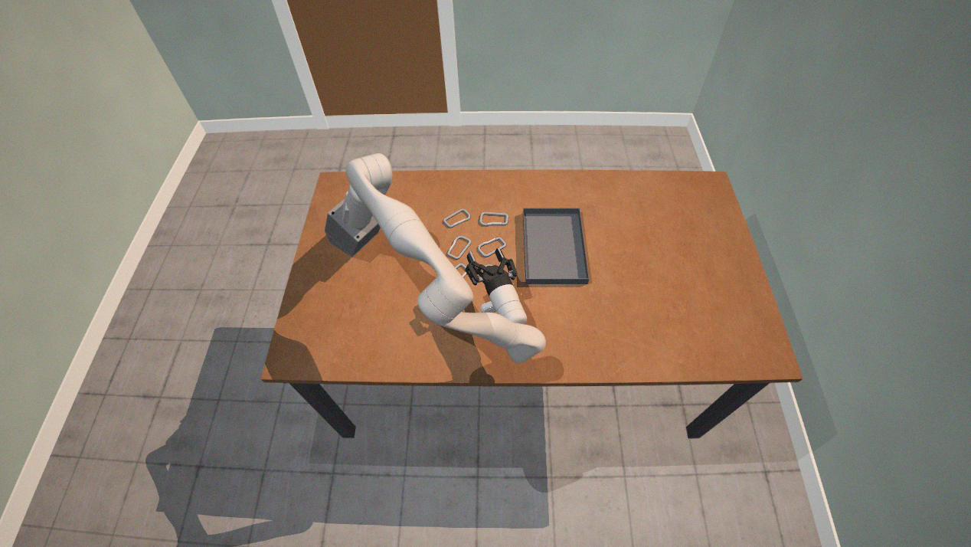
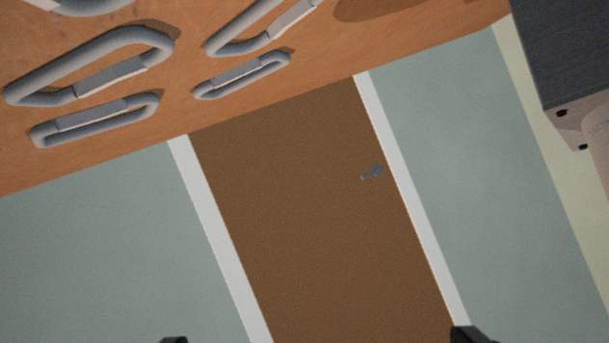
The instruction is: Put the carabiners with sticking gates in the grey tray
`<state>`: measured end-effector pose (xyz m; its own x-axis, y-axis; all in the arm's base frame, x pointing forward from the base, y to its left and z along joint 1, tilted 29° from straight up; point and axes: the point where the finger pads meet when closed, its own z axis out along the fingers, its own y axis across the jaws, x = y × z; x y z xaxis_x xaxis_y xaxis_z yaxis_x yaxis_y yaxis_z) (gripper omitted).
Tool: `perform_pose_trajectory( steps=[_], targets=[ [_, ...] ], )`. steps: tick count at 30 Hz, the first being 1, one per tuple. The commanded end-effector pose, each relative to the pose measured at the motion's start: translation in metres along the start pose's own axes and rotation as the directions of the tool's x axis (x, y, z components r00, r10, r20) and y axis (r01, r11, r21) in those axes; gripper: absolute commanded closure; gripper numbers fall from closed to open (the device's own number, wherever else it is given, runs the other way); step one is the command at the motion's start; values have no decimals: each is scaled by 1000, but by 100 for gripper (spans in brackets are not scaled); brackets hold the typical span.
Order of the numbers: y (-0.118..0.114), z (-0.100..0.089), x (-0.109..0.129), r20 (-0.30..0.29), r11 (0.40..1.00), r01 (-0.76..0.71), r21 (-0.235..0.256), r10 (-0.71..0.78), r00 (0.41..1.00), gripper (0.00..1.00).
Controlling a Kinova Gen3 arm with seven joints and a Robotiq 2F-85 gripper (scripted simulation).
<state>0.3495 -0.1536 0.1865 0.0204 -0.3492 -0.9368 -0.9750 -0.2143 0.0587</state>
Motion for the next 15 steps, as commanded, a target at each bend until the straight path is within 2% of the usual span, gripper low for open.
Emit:
perform_pose_trajectory(
  steps=[1,2,15],
  targets=[
    [-1,1,-1,-1,1000,2,-4,-2,1000,0],
    [-30,40,-9,-42,994,-10,-112,5,999,0],
    [-30,40,-9,-42,994,-10,-112,5,999,0]
  ],
)
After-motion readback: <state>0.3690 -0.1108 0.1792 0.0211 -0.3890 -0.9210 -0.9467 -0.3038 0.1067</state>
